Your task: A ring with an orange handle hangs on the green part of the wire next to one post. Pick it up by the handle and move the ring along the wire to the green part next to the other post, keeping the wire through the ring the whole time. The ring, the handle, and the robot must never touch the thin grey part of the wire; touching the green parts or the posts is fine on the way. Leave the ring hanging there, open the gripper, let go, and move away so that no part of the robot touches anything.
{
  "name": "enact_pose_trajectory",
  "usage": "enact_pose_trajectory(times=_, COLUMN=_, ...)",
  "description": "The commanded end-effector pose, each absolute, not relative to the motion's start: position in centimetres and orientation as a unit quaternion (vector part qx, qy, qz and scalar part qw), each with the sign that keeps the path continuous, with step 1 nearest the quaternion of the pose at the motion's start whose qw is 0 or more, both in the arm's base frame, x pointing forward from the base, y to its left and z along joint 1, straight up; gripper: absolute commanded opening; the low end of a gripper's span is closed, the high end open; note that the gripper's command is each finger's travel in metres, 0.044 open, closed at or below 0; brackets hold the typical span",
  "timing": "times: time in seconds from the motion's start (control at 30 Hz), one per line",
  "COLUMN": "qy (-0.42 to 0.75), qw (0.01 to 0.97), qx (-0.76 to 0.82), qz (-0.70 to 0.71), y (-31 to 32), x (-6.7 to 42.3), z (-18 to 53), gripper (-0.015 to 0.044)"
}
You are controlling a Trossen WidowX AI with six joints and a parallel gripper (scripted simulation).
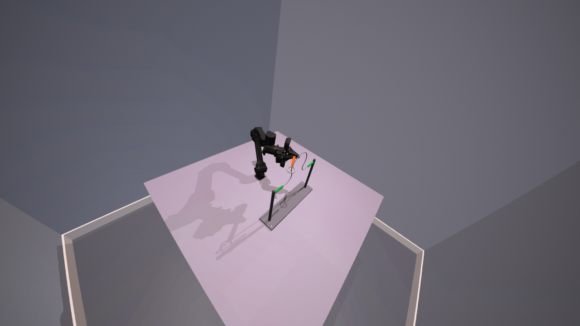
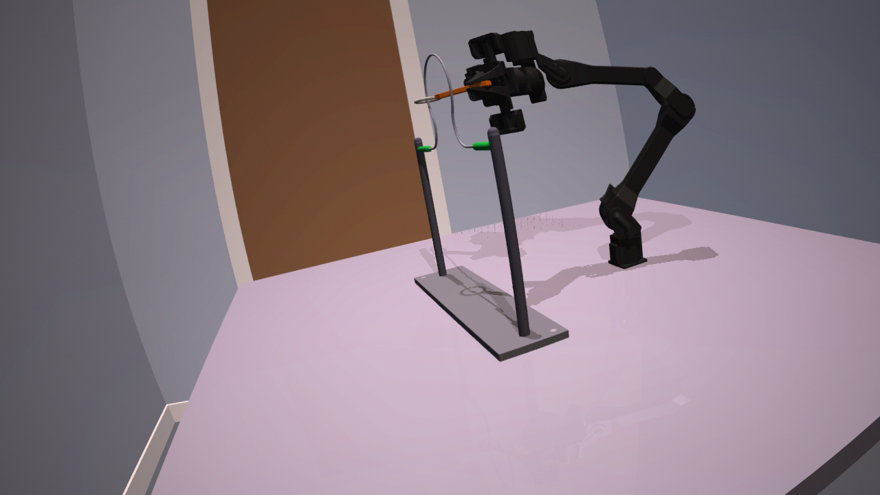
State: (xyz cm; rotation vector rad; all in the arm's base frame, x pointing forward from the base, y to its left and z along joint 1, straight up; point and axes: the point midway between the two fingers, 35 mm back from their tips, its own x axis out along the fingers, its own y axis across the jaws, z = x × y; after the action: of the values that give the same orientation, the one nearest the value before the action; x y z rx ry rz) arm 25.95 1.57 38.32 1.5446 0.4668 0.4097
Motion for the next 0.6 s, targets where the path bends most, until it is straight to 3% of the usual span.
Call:
enact_pose_trajectory(times=0.0, qy=0.212, qw=0.696, qx=0.663, qz=0.177, y=1.57, x=25.99, z=38.33, gripper=-0.0150)
enact_pose_trajectory(times=0.57, qy=0.231, qw=0.767, qx=0.580, qz=0.149, y=1.49, x=26.00, z=37.60, gripper=-0.0150)
